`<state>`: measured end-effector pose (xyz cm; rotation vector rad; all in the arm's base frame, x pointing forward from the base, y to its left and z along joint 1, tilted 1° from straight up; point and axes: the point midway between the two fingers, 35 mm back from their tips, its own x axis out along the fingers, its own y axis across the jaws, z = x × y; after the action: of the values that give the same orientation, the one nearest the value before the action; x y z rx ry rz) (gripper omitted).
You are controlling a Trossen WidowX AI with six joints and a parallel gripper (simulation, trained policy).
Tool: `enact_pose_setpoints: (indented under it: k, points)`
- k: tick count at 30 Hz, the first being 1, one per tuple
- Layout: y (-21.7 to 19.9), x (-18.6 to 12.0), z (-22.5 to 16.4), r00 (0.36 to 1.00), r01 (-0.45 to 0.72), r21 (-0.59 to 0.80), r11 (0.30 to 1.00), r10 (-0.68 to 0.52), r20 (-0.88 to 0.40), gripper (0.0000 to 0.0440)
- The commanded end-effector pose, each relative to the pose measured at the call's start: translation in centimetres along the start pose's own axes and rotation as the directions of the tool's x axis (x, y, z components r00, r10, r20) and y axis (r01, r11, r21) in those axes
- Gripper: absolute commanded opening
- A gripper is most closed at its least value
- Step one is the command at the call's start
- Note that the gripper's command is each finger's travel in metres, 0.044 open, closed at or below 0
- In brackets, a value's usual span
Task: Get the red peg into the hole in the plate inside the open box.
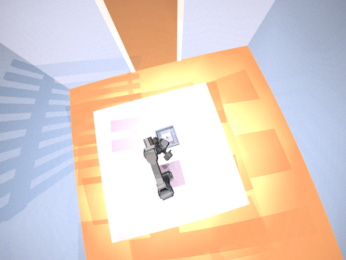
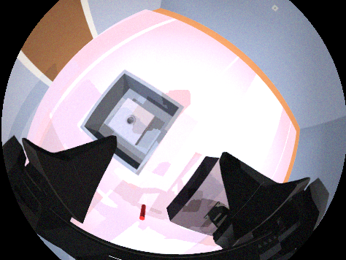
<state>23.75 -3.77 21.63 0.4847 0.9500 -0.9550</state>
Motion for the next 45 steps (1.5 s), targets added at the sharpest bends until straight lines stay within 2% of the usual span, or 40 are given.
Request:
enact_pose_setpoints:
  k: [1, 12, 24, 33, 45]
  points:
    - [0.6, 0.4, -3.4, 0.996, 0.018, -0.085, 0.996, -0.026, -0.089, 0.0440]
    - [1.3, 0.6, -12.2, 0.952, 0.057, -0.268, 0.962, -0.133, -0.275, 0.0440]
    - [1.2, 2.2, -19.4, 0.908, 0.091, -0.381, 0.920, -0.234, -0.347, 0.0440]
    - [2.0, 4.7, -22.9, 0.905, 0.063, -0.409, 0.910, -0.224, -0.361, 0.0440]
    - [3.4, 9.3, -26.5, 0.912, -0.015, -0.392, 0.920, -0.148, -0.382, 0.0440]
